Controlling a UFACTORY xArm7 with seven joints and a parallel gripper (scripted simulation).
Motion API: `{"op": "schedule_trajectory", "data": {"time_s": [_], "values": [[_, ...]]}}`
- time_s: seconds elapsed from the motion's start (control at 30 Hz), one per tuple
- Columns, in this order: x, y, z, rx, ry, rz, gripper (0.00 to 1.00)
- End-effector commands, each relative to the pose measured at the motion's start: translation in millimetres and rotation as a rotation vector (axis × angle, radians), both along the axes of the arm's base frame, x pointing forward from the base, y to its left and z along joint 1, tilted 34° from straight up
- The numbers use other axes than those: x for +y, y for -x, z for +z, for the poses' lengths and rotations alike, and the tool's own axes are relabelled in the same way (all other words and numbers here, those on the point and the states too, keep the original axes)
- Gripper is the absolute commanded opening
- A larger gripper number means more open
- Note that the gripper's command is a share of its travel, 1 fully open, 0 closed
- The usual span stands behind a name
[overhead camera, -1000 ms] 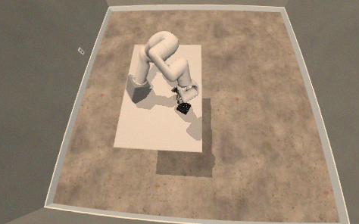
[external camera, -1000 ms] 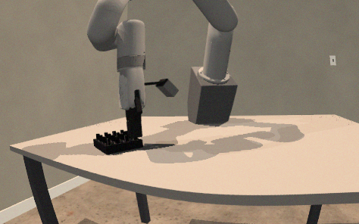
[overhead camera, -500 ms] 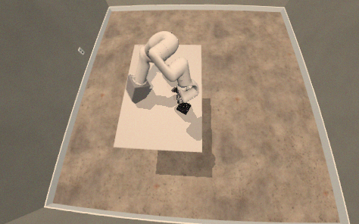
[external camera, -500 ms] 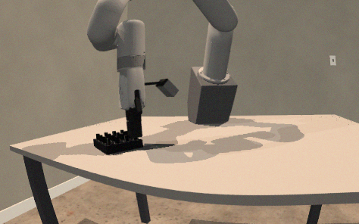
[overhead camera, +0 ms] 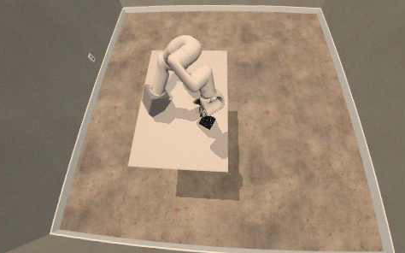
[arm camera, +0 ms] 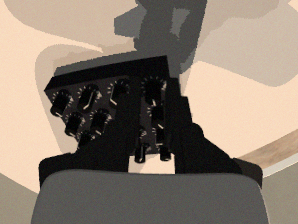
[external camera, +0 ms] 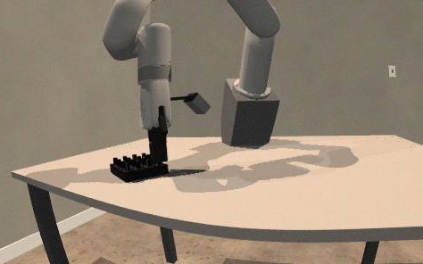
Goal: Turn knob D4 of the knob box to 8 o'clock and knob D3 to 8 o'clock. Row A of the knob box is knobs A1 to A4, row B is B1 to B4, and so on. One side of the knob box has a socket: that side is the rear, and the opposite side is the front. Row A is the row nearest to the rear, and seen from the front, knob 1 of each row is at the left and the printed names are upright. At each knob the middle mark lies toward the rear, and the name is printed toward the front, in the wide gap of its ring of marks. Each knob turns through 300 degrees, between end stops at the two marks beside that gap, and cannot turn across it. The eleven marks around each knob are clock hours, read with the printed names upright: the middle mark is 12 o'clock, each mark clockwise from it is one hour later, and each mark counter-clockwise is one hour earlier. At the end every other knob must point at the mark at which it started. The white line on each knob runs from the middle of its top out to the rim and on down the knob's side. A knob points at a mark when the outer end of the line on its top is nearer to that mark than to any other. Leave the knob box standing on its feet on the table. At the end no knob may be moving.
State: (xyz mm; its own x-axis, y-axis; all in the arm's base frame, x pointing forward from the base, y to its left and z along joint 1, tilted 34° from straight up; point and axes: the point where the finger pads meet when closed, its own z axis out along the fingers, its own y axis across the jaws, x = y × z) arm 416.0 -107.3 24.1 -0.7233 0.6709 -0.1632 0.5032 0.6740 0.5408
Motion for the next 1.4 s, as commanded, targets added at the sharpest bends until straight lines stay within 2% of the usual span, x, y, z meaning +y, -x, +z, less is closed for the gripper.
{"op": "schedule_trajectory", "data": {"time_s": [0.0,1.07,1.37], "values": [[-1.1,-0.2,0.5,-0.001,0.001,-0.001,0.08],[-1.1,-0.2,0.5,-0.001,0.002,-0.001,0.08],[-1.1,-0.2,0.5,-0.021,0.033,0.053,0.08]]}}
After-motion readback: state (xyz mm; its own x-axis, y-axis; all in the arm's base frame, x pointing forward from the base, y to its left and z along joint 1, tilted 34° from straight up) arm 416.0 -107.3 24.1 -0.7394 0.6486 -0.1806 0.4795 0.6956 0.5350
